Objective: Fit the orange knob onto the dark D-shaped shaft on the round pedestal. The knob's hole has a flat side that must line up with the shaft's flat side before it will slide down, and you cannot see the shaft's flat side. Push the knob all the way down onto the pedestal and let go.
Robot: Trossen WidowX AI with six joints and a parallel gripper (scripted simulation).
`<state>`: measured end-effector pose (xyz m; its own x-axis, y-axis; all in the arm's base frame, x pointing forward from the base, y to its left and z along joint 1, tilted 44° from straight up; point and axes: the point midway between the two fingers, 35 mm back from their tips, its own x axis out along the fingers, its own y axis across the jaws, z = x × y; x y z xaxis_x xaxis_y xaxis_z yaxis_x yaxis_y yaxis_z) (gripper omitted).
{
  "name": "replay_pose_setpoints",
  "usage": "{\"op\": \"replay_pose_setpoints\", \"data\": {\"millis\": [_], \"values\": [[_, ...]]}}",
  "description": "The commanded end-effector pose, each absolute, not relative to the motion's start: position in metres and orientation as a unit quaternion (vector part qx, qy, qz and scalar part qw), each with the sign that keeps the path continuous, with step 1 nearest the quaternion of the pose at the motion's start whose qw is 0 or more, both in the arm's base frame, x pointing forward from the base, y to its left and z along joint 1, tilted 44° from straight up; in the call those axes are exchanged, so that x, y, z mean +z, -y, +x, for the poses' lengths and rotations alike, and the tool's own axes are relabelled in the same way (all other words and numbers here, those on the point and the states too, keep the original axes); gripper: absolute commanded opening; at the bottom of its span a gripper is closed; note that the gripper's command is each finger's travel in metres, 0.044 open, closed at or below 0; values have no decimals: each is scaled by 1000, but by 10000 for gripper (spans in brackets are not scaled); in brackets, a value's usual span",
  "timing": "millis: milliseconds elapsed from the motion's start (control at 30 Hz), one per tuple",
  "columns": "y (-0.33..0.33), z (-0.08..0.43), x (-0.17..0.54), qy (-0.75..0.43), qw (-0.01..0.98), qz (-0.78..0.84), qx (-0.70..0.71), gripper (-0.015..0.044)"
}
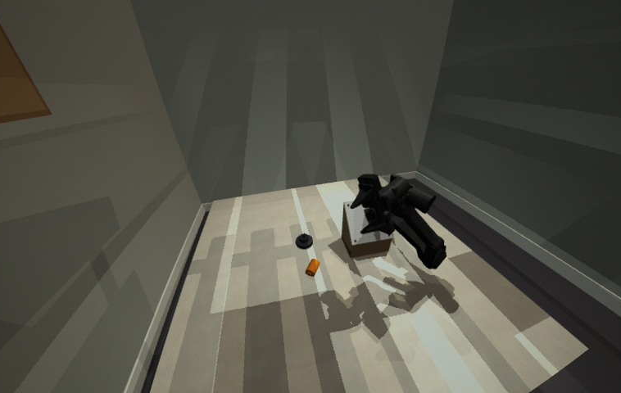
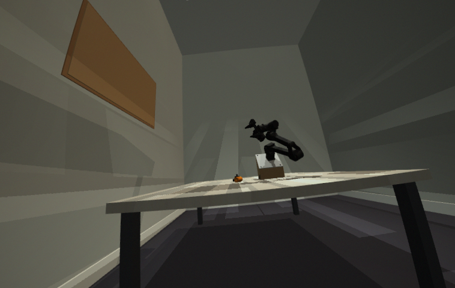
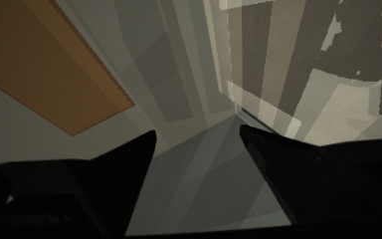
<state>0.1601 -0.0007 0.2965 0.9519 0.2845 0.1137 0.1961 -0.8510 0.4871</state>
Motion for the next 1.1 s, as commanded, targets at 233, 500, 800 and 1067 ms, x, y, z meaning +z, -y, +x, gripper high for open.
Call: {"op": "replay_pose_setpoints", "data": {"millis": [233,500,800,1067], "values": [[26,185,303,-173,-64,981,57,440],[63,247,269,-169,-466,865,-73,440],[48,306,192,-65,-768,574,-276,440],[-6,325,99,160,-855,231,-436,440]]}}
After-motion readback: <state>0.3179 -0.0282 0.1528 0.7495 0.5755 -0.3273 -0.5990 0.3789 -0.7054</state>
